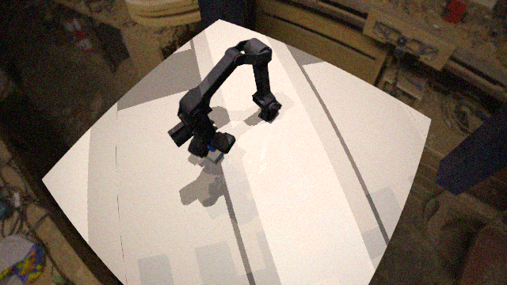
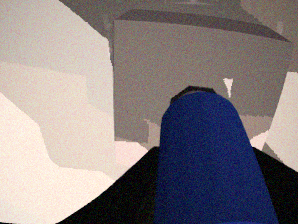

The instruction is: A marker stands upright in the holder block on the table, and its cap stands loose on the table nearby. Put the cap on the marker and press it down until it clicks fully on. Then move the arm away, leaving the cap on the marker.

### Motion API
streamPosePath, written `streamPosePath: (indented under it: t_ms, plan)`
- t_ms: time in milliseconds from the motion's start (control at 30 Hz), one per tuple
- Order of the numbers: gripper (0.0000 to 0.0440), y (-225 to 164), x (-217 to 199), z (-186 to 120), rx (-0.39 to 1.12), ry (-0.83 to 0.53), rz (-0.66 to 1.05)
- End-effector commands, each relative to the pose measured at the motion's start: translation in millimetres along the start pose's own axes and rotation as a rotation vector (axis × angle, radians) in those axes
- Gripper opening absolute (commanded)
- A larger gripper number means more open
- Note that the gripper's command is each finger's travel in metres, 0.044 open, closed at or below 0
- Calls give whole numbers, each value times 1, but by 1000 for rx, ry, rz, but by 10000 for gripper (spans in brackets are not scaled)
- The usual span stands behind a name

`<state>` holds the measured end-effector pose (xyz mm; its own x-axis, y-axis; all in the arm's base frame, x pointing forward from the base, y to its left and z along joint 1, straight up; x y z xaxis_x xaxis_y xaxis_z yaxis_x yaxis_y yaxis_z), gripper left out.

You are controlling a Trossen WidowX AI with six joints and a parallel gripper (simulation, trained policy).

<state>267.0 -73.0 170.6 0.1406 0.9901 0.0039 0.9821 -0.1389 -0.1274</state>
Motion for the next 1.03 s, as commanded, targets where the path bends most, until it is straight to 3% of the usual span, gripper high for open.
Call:
streamPosePath:
  t_ms: [0,67,367,1000]
  plan:
    - [183,-5,-4,6,27,-17,-1]
    - [211,-7,-3,5,30,-12,-6]
    - [438,-15,-1,-1,-4,-18,-29]
    - [440,-23,-1,-53,-155,-49,-62]
Point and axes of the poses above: the point midway between the two fingers, 35 mm back from their tips, its own z axis out along the fingers, its own x axis across the jaws, y = z × x, the point moved 9 cm from there along -z, back along the fingers, and after that the axes turned 13 degrees about z, right-handed, at the moved point
